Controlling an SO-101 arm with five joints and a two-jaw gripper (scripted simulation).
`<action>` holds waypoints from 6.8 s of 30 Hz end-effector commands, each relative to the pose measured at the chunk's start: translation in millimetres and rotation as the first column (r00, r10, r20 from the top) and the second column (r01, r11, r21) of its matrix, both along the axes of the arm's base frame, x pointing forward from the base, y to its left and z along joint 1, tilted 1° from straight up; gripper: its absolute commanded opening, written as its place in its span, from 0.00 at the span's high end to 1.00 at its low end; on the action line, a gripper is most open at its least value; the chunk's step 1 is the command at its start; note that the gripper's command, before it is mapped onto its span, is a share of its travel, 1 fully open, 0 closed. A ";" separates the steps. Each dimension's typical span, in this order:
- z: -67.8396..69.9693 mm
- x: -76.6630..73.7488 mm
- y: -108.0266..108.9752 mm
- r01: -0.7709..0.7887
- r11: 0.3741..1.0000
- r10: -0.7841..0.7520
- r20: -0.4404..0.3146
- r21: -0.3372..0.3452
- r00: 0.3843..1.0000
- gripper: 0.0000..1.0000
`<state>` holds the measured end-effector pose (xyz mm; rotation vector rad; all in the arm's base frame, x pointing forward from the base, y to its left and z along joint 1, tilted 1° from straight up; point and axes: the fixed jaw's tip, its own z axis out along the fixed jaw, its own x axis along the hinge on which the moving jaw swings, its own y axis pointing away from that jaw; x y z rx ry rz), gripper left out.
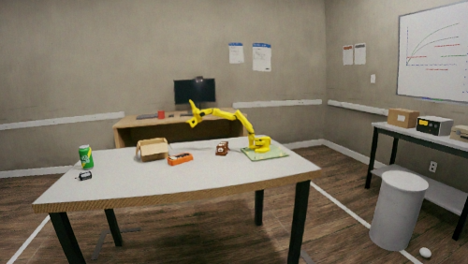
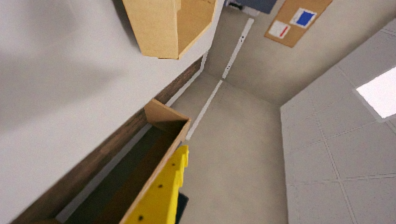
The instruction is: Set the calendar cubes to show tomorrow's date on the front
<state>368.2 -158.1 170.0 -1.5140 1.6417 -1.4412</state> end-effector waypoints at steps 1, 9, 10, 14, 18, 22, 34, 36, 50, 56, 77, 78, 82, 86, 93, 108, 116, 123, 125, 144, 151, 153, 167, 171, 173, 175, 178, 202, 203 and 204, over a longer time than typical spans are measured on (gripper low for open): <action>2.6 -0.6 0.2 0.000 1.000 0.000 0.007 -0.001 1.000 0.00; 2.6 -0.6 0.2 0.000 1.000 0.000 0.007 -0.001 1.000 0.00; 2.6 -0.6 0.2 0.000 1.000 0.000 0.007 -0.001 1.000 0.00; 2.6 -0.6 0.2 0.000 1.000 0.000 0.007 -0.001 1.000 0.00; 2.6 -0.6 0.2 0.000 1.000 0.000 0.007 -0.001 1.000 0.00; 2.1 -2.1 1.3 -0.004 1.000 0.004 -0.008 -0.004 1.000 0.01; -8.3 -33.6 21.4 -0.098 0.994 0.083 -0.247 -0.046 0.965 0.15; -12.8 -47.4 29.2 -0.139 0.989 0.114 -0.328 -0.052 0.938 0.20; -59.5 -175.7 88.2 -0.485 0.872 0.349 -0.779 0.066 0.521 0.55; -75.4 -213.3 102.4 -0.564 0.813 0.403 -0.840 0.146 0.364 0.65; -85.0 -234.7 110.0 -0.602 0.773 0.431 -0.861 0.199 0.269 0.70; -85.0 -234.7 110.0 -0.602 0.773 0.431 -0.861 0.199 0.269 0.70; -85.0 -234.7 110.0 -0.602 0.773 0.431 -0.861 0.199 0.269 0.70; -87.4 -237.8 111.9 -0.610 0.763 0.438 -0.864 0.213 0.247 0.70; -87.4 -237.8 111.9 -0.610 0.763 0.438 -0.864 0.213 0.247 0.70; -87.4 -237.8 111.9 -0.610 0.763 0.438 -0.864 0.213 0.247 0.70; -87.4 -237.8 111.9 -0.610 0.763 0.438 -0.864 0.213 0.247 0.70; -87.4 -237.8 111.9 -0.610 0.763 0.438 -0.864 0.213 0.247 0.70; -87.4 -237.8 111.9 -0.610 0.763 0.438 -0.864 0.213 0.247 0.70; -80.8 -235.8 111.4 -0.621 0.767 0.423 -0.856 0.163 0.298 0.69; -59.6 -232.3 110.3 -0.636 0.771 0.379 -0.809 0.008 0.449 0.68; -59.6 -232.3 110.3 -0.636 0.771 0.379 -0.809 0.008 0.449 0.68; -31.3 -233.7 110.7 -0.614 0.765 0.325 -0.704 -0.197 0.631 0.65; -31.3 -233.7 110.7 -0.613 0.765 0.325 -0.704 -0.197 0.631 0.65; -31.3 -233.6 110.7 -0.611 0.767 0.325 -0.703 -0.196 0.632 0.65; -31.3 -233.5 110.4 -0.604 0.773 0.323 -0.701 -0.191 0.635 0.65; -31.3 -233.1 109.6 -0.580 0.796 0.319 -0.694 -0.173 0.645 0.65; -35.6 -218.8 87.6 0.178 0.940 0.025 -0.579 0.291 0.815 0.65; -35.6 -218.8 87.6 0.178 0.940 0.025 -0.579 0.291 0.815 0.65; -35.6 -218.8 87.6 0.178 0.940 0.025 -0.579 0.291 0.815 0.65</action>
